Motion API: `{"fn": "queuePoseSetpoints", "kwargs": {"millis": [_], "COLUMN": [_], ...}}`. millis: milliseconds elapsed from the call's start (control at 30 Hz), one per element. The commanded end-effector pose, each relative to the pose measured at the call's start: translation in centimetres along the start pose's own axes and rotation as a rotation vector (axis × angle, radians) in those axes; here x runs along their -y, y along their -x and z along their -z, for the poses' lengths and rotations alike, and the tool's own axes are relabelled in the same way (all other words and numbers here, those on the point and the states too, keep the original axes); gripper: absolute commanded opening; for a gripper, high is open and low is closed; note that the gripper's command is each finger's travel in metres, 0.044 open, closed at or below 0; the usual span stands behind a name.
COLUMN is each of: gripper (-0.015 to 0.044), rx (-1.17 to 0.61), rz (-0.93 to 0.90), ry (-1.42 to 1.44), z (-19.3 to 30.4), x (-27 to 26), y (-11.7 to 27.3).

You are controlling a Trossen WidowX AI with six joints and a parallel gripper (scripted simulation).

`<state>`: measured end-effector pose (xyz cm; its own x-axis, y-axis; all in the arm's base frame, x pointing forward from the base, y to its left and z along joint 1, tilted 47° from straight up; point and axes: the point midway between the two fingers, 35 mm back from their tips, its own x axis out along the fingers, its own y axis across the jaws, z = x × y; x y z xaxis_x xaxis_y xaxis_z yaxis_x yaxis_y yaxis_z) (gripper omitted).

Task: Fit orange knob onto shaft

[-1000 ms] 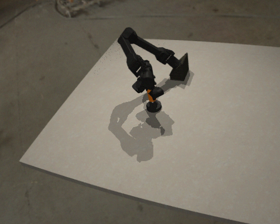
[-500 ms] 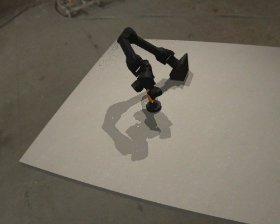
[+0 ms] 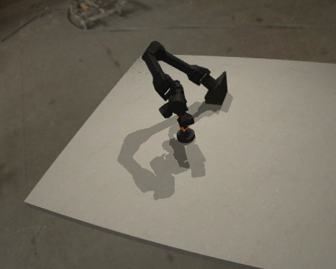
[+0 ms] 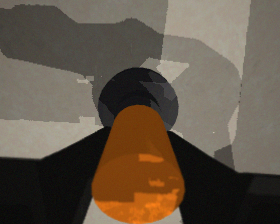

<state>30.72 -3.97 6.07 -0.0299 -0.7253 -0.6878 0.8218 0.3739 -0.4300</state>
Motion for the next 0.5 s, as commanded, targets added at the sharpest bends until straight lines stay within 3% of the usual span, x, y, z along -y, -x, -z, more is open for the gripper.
{"fn": "queuePoseSetpoints", "kwargs": {"millis": [0, 267, 467], "gripper": [0.0000, 0.0000, 0.0000], "rx": [0.004, 0.004, 0.004], "rz": [0.000, 0.000, 0.000], "ry": [-0.006, -0.016, -0.206], "z": [-0.07, -0.18, -0.14], "x": [0.02, 0.18, 0.03], "y": [-0.02, 0.45, 0.41]}}
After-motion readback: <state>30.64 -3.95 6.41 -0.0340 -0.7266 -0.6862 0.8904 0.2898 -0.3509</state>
